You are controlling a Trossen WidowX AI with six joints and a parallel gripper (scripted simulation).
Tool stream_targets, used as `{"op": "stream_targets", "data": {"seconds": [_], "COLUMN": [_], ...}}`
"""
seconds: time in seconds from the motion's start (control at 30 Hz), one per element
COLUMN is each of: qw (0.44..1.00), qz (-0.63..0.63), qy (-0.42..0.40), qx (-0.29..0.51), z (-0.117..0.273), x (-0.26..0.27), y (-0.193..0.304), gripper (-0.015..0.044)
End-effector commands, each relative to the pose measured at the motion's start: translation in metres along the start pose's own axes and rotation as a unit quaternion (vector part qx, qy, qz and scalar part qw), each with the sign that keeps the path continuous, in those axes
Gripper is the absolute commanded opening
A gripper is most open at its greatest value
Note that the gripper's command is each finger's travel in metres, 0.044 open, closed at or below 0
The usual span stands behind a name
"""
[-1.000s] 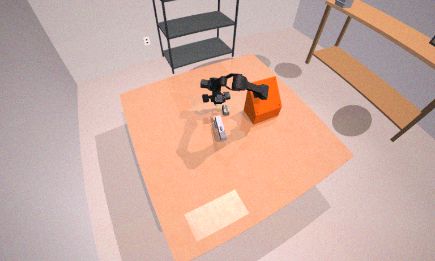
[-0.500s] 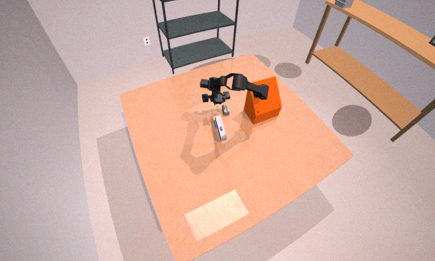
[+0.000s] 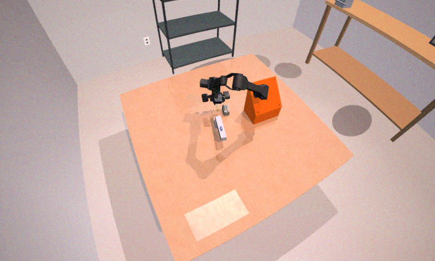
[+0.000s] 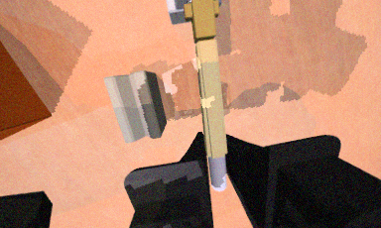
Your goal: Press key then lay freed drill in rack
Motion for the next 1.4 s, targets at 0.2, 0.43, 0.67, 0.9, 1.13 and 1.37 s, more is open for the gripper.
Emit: {"op": "stream_targets", "data": {"seconds": [0.2,0.43,0.67,0.9,1.13,1.37], "qw": [1.0,1.0,1.0,1.0,1.0,1.0], "qz": [0.003,0.003,0.002,0.002,0.002,0.002], "qy": [0.002,0.002,0.001,0.001,0.001,0.001], "qx": [0.003,0.003,0.003,0.003,0.003,0.003], "z": [0.004,0.003,0.001,0.0,0.001,0.004], "x": [-0.003,0.008,0.023,0.038,0.052,0.065], "y": [0.0,0.001,0.001,0.001,0.002,0.004], "gripper": [0.0,0.0,0.0,0.0,0.0,0.0]}}
Point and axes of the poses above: the point midway between the two fingers, 35 mm back from their tips, its own z axis back along the fingers, its own x axis across the jaws, y = z × x, the point moved 1 cm from there along z, back along the fingers, and after that the axes turned 8 degrees about z, right-handed, at the moved point
